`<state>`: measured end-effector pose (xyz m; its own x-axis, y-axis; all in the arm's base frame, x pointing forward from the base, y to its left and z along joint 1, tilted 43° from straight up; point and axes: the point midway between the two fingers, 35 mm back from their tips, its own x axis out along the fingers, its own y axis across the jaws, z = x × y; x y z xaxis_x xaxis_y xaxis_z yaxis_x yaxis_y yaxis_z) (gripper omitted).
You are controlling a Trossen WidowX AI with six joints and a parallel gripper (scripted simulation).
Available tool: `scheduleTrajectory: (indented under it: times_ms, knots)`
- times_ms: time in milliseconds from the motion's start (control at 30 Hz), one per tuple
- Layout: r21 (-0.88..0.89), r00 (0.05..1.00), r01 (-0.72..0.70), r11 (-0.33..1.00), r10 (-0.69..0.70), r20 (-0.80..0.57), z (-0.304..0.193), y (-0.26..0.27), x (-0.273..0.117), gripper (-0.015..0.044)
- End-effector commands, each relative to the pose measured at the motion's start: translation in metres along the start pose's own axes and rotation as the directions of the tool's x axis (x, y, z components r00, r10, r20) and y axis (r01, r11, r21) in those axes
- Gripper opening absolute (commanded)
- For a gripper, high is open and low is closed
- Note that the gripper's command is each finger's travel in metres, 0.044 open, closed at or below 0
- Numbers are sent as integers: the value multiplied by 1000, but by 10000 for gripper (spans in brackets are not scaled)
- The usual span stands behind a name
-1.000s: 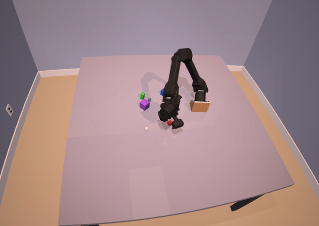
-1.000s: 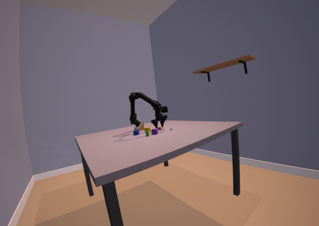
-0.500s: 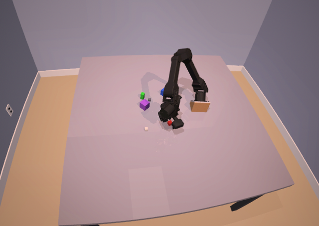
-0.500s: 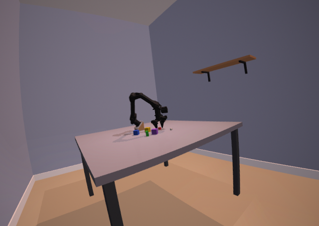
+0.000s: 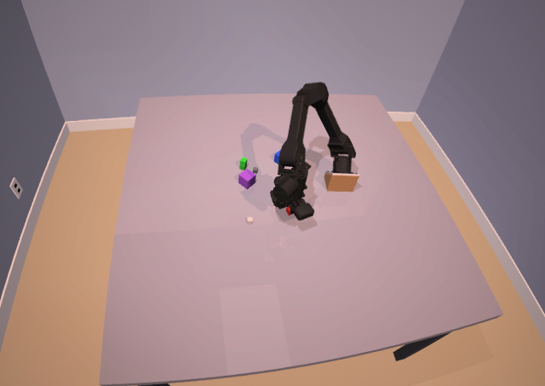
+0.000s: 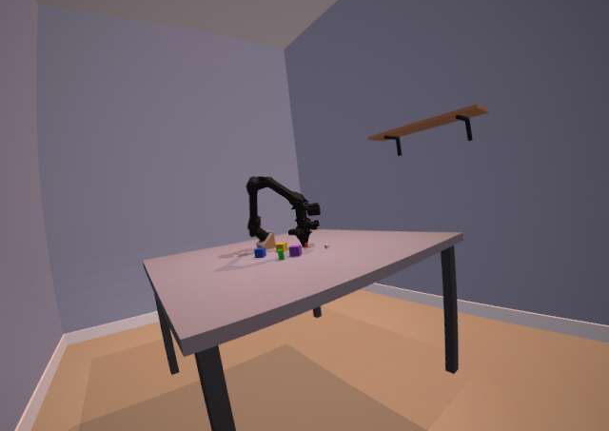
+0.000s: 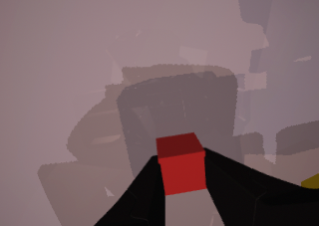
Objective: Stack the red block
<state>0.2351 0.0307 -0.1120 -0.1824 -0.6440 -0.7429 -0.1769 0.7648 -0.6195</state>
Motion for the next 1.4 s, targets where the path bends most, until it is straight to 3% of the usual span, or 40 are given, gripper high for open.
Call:
scheduleTrajectory:
  times_ms: [0, 133, 200, 900, 1367]
  knots:
    - [-5, 1000, 4, 1000, -4, -1, -1, -1, 0, 72]
    - [-5, 1000, 4, 1000, -4, -1, -1, -1, 0, 45]
    - [-5, 1000, 3, 1000, -3, -1, 0, 0, -3, 0]
    - [-6, 1000, 0, 1000, 0, -2, 0, 1, -114, 0]
    - [-12, 1000, -17, 1000, 17, 5, 17, -21, -121, 0]
